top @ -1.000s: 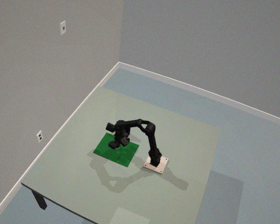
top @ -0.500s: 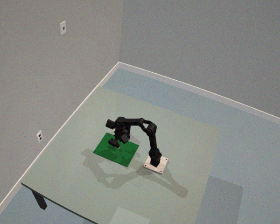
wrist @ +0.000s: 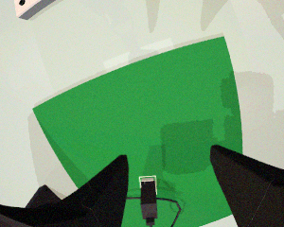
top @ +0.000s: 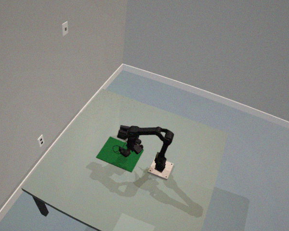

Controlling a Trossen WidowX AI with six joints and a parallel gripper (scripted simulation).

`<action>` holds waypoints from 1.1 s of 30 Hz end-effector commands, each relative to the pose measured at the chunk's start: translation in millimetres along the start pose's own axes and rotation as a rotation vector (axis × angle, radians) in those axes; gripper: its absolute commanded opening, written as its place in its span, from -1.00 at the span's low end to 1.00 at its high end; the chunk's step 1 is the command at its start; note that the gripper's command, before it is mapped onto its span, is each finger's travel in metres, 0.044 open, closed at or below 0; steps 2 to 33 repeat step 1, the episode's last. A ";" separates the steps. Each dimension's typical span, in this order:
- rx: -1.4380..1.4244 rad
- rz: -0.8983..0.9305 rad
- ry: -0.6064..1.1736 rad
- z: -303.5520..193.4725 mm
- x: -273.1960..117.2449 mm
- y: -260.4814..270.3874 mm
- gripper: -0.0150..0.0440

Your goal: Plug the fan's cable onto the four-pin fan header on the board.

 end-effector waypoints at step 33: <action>0.011 0.004 -0.011 25.7 6.3 5.5 0.39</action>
Point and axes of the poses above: the point midway between the two fingers, 35 mm back from their tips, its own x axis out along the fingers, its own y axis across the jaws, z = x × y, the point moved 7 cm from there along -x, back along the fingers, and after that the axes turned 11 degrees about x, right-handed, at the moved point
